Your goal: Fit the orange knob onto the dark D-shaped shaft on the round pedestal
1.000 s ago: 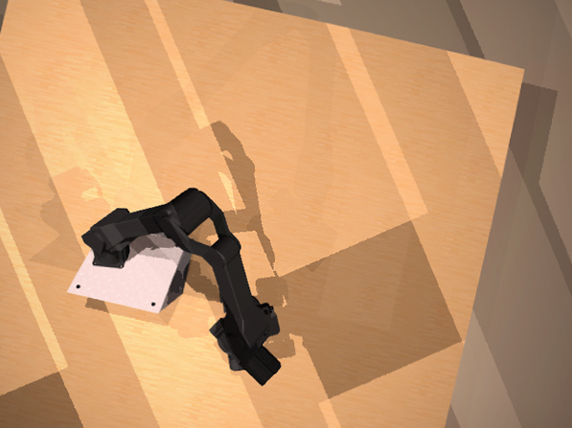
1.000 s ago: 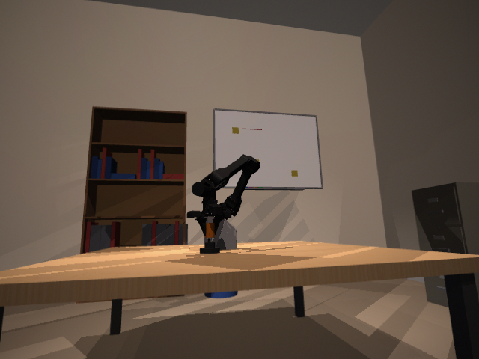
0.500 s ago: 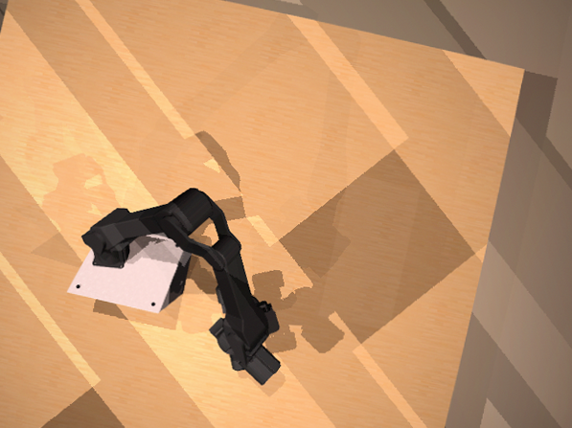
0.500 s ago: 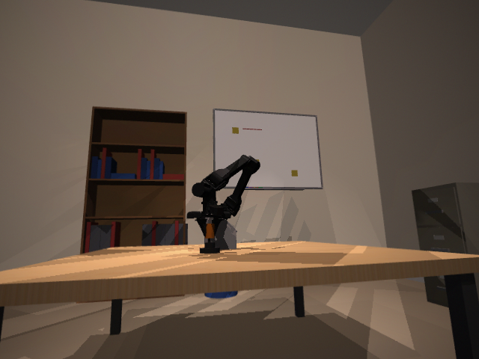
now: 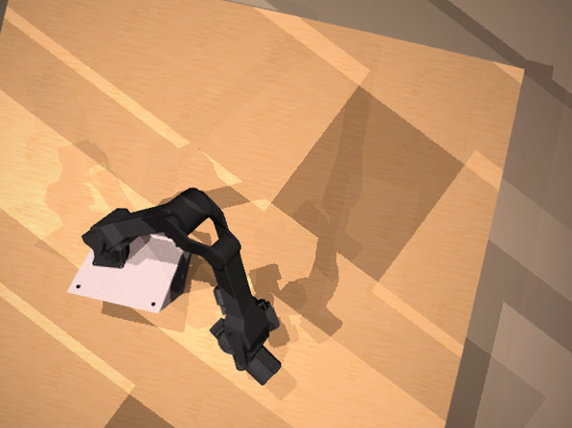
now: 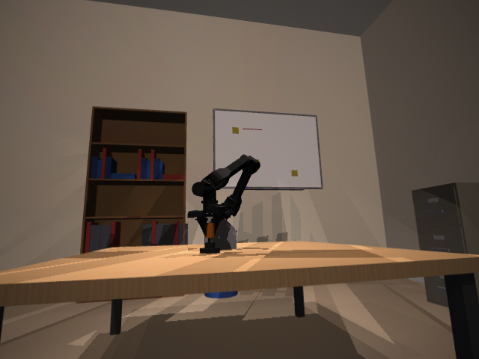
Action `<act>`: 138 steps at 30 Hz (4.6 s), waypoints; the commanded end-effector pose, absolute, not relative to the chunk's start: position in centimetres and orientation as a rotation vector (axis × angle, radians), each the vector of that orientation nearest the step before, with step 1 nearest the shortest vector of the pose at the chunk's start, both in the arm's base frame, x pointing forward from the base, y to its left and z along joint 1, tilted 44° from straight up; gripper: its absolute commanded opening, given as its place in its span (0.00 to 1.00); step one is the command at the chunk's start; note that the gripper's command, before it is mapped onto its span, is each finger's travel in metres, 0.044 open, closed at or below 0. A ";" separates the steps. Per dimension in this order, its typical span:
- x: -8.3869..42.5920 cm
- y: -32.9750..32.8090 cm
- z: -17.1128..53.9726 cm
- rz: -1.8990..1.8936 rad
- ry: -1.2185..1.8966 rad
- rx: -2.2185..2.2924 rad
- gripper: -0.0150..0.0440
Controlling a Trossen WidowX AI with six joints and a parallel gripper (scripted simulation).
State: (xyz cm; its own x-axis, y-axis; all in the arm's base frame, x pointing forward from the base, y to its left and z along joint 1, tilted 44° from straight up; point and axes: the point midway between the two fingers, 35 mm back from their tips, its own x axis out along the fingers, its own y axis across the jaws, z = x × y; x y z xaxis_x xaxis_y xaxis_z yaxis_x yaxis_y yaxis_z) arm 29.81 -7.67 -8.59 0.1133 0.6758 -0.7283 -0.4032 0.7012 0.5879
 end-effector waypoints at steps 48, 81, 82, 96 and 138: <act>29.8 -7.4 -8.9 0.996 1.065 -0.007 0.25; 29.7 -7.7 -8.6 1.104 0.956 -0.178 0.25; 29.7 -7.7 -8.6 1.104 0.956 -0.178 0.25; 29.7 -7.5 -8.8 1.204 0.840 -0.349 0.25; 29.8 -7.4 -8.9 1.295 0.715 -0.518 0.25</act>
State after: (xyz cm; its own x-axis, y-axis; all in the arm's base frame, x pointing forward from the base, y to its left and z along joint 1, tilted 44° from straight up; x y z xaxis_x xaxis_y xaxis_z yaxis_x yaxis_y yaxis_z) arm 29.73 -7.49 -8.86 0.1116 0.6758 -0.7286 -0.9754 0.2147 0.0496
